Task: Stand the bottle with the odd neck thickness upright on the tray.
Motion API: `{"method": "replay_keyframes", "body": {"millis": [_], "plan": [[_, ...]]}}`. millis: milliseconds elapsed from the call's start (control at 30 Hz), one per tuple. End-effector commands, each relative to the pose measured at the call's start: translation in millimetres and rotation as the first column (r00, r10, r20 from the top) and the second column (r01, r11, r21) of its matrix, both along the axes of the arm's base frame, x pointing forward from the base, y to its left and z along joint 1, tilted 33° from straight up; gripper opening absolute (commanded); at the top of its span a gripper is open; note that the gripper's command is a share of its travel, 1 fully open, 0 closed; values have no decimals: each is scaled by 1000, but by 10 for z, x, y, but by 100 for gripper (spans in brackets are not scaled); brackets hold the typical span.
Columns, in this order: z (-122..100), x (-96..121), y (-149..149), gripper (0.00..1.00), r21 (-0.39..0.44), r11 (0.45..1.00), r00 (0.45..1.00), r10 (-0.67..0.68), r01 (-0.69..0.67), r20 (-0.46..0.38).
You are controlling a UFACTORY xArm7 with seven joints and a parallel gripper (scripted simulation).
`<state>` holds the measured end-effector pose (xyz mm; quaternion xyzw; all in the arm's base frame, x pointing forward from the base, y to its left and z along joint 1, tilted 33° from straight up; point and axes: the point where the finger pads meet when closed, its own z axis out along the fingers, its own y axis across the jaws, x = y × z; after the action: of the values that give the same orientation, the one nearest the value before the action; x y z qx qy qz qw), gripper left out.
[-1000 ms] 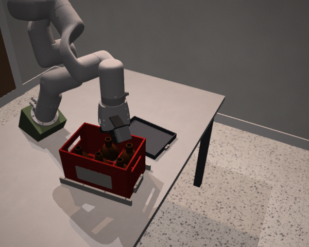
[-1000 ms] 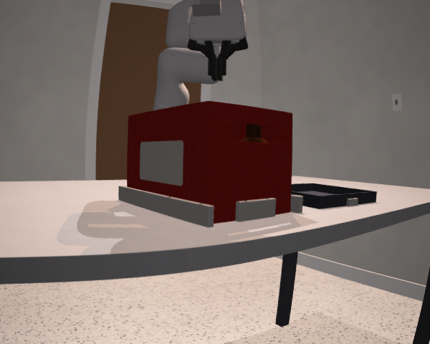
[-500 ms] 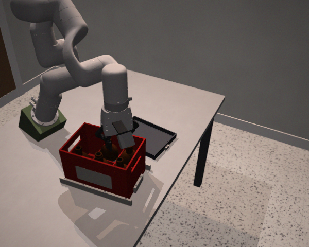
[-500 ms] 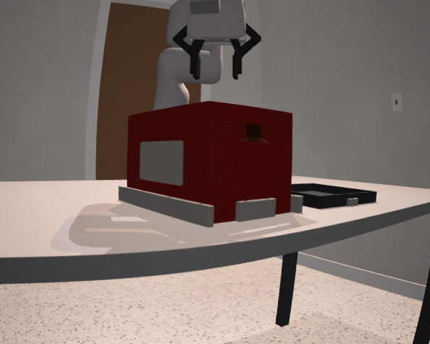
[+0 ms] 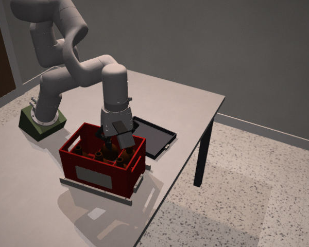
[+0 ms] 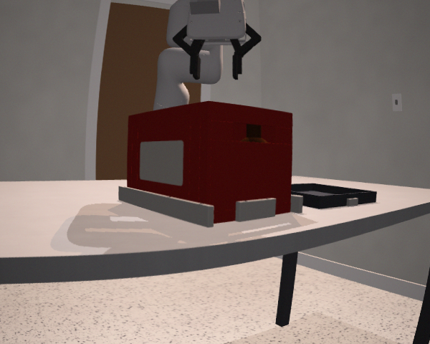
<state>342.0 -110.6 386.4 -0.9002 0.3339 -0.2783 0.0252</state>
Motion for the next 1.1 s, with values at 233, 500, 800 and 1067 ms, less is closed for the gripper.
{"method": "replay_keyframes", "body": {"millis": [233,500,800,1067], "plan": [[19,2,-1,65,-1,1000,1000,0,0,4],[16,5,-2,65,-1,1000,1000,0,0,4],[-20,28,-8,65,-1,1000,1000,0,0,4],[-67,59,-16,65,-1,1000,1000,0,0,4]]}}
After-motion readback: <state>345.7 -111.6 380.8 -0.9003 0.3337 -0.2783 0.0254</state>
